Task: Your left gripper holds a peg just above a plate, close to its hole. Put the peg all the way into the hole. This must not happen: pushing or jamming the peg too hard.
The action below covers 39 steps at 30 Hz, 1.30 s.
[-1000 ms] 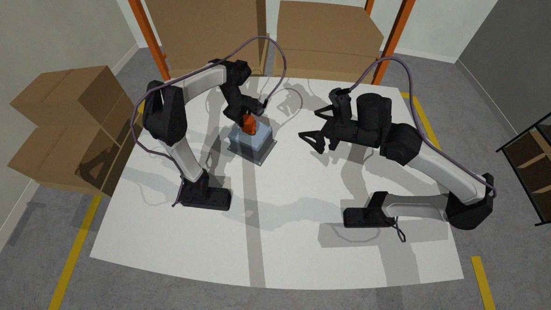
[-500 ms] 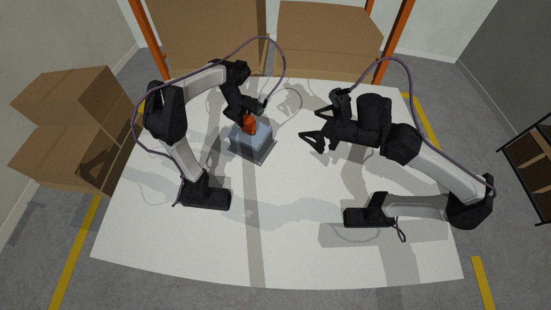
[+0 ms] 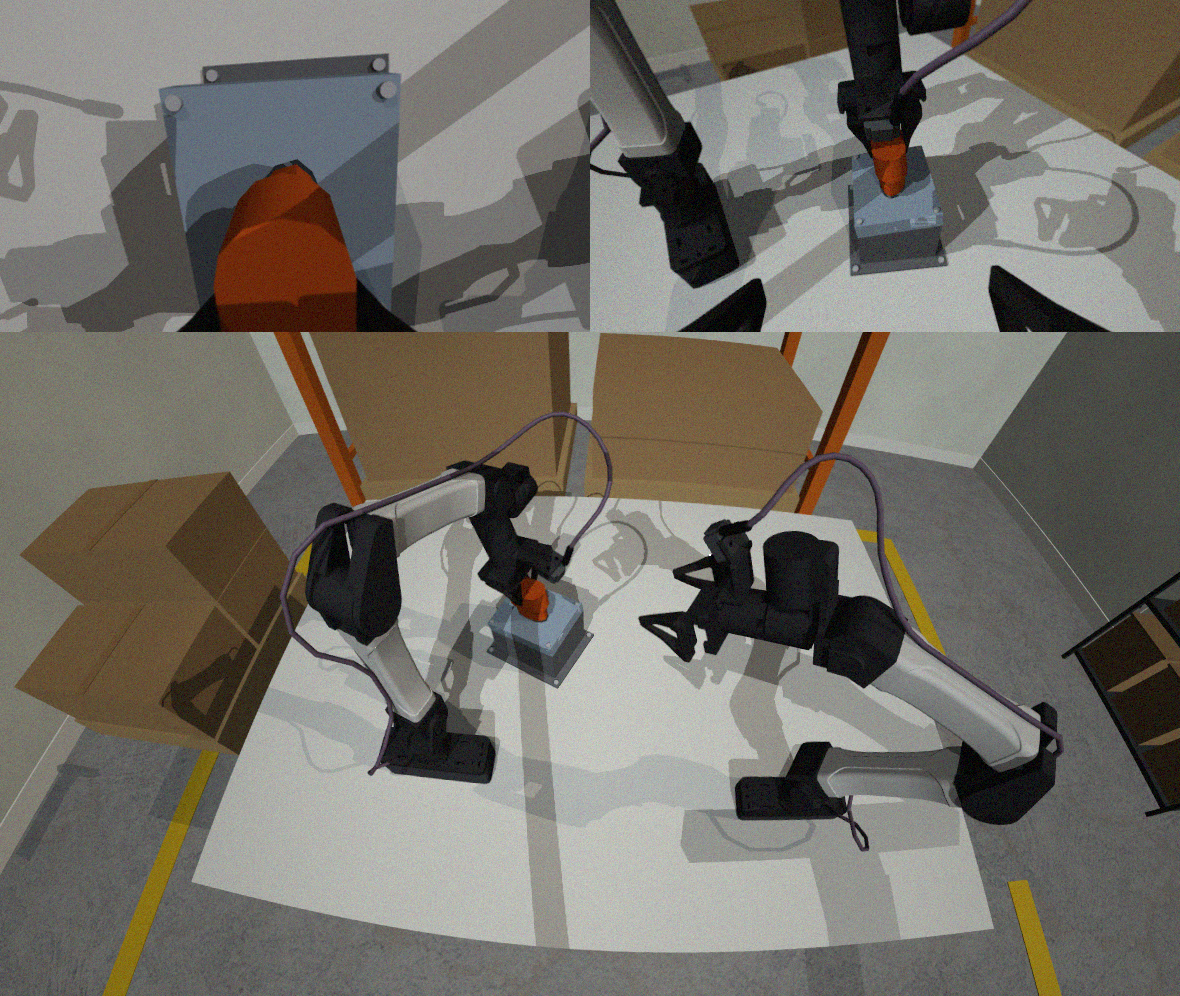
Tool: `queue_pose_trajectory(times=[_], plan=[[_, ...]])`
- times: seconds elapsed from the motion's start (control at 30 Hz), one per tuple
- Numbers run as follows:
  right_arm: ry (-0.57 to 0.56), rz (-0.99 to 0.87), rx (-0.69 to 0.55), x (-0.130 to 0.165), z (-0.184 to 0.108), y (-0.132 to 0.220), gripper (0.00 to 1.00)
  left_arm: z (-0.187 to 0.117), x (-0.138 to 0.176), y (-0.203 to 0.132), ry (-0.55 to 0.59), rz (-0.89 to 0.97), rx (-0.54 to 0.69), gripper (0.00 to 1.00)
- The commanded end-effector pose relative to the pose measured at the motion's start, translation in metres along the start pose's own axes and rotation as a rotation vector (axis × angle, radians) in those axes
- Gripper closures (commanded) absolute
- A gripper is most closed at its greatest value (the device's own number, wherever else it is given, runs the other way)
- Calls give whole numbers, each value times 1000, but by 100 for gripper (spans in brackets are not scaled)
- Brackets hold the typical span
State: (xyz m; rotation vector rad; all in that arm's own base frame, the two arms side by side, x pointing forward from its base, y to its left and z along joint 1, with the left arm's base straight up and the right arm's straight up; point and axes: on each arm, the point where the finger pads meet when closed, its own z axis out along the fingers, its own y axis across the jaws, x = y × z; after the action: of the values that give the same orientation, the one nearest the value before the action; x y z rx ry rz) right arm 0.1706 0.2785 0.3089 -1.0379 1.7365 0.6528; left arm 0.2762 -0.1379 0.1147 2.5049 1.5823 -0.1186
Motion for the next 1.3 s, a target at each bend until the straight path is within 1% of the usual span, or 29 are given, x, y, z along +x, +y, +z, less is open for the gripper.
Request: queue_pose_trajectory(times=[0.0, 0.43, 0.5, 0.57, 0.6, 0.67, 1.17, 1.23, 1.27], plan=[[-30, 3, 2, -10, -7, 0, 0, 3, -4, 3, -15, 7, -11, 61], [-30, 3, 2, -10, -7, 0, 0, 13, -5, 1, -19, 6, -1, 61], [-30, 3, 2, -10, -7, 0, 0, 6, -3, 4, -19, 9, 0, 61], [-30, 3, 2, -10, -7, 0, 0, 6, -3, 4, -19, 9, 0, 61], [-30, 3, 2, -10, -7, 0, 0, 4, -4, -1, -22, 10, 21, 61], [-30, 3, 2, -10, -7, 0, 0, -6, -6, 5, -19, 18, -18, 61], [-30, 3, 2, -10, -7, 0, 0, -3, -4, 3, -11, 9, -10, 61], [-30, 3, 2, -10, -7, 0, 0, -4, -4, 0, 4, 3, -22, 61], [-30, 3, 2, -10, -7, 0, 0, -7, -5, 4, -1, 5, -35, 61]])
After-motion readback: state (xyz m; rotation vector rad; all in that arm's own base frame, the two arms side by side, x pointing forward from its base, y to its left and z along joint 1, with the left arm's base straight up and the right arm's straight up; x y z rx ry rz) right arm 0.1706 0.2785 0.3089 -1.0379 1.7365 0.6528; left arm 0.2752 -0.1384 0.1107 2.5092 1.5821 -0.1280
